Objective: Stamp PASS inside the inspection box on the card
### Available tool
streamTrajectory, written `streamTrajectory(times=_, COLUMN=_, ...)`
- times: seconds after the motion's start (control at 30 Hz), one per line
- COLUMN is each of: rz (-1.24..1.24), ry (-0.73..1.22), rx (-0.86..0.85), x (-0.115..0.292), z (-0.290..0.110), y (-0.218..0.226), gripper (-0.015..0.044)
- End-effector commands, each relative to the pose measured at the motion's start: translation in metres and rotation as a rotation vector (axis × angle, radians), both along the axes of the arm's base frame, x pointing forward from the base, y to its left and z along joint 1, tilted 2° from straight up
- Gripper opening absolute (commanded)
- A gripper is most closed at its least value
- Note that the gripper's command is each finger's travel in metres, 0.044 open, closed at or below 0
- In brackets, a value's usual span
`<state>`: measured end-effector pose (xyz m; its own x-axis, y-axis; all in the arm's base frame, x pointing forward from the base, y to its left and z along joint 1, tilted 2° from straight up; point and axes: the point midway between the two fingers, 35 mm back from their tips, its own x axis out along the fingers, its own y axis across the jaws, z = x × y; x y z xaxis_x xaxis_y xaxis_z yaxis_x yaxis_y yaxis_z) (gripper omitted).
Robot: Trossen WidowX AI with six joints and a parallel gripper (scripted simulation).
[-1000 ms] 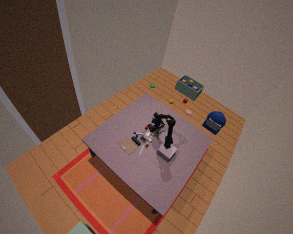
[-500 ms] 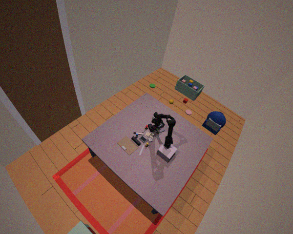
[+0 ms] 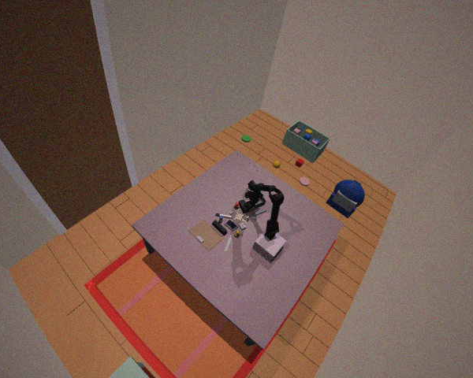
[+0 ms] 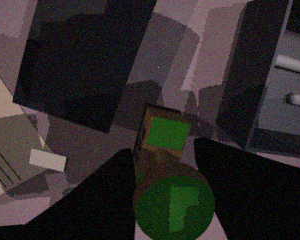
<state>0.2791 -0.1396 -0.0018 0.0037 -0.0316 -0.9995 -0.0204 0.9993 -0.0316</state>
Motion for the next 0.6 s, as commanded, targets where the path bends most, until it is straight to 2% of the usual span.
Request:
streamTrajectory(times=0.0, rz=-0.006, ry=-0.001, rx=-0.005, x=0.0006, z=0.0028, y=-0.0007, gripper=0.0000)
streamTrajectory(times=0.57, rz=-0.006, ry=0.000, rx=-0.011, x=0.0007, z=0.0111, y=-0.0003, gripper=0.0000)
